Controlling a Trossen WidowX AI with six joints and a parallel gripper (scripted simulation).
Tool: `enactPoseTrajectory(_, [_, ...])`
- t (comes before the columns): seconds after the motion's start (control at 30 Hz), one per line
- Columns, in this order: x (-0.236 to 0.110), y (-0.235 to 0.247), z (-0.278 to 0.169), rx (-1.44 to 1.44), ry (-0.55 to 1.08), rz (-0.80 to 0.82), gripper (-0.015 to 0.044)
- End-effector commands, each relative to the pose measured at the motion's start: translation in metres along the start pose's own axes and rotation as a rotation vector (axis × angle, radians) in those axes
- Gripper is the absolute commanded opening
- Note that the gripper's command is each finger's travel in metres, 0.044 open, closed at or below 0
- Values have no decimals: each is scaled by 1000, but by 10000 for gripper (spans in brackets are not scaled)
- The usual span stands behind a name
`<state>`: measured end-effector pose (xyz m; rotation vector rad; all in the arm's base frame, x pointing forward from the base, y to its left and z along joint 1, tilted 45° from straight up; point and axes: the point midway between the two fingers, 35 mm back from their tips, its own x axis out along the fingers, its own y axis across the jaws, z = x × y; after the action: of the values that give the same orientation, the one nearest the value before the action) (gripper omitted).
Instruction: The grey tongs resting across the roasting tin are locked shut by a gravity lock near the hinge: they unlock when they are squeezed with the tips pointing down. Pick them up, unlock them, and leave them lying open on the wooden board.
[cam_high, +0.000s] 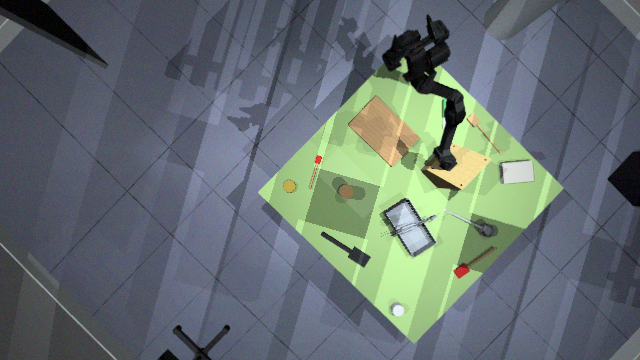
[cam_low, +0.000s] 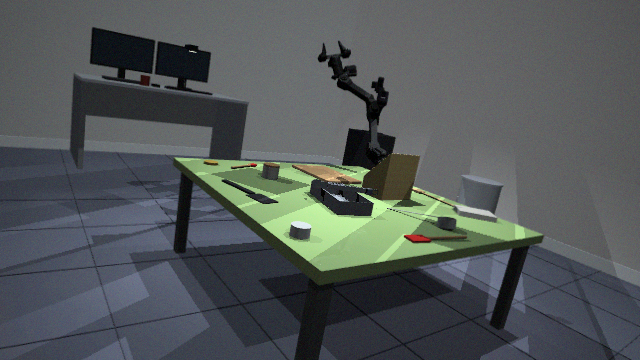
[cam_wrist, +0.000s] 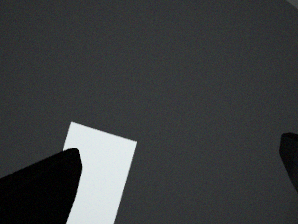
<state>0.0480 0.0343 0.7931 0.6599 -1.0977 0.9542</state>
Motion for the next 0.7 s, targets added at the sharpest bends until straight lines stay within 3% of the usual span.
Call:
enactPoseTrajectory(0.0, [-3, -47, -3, 25, -22, -89, 440])
enactPoseTrajectory(0.67, [-19, -133, -36, 91, -15, -273, 440])
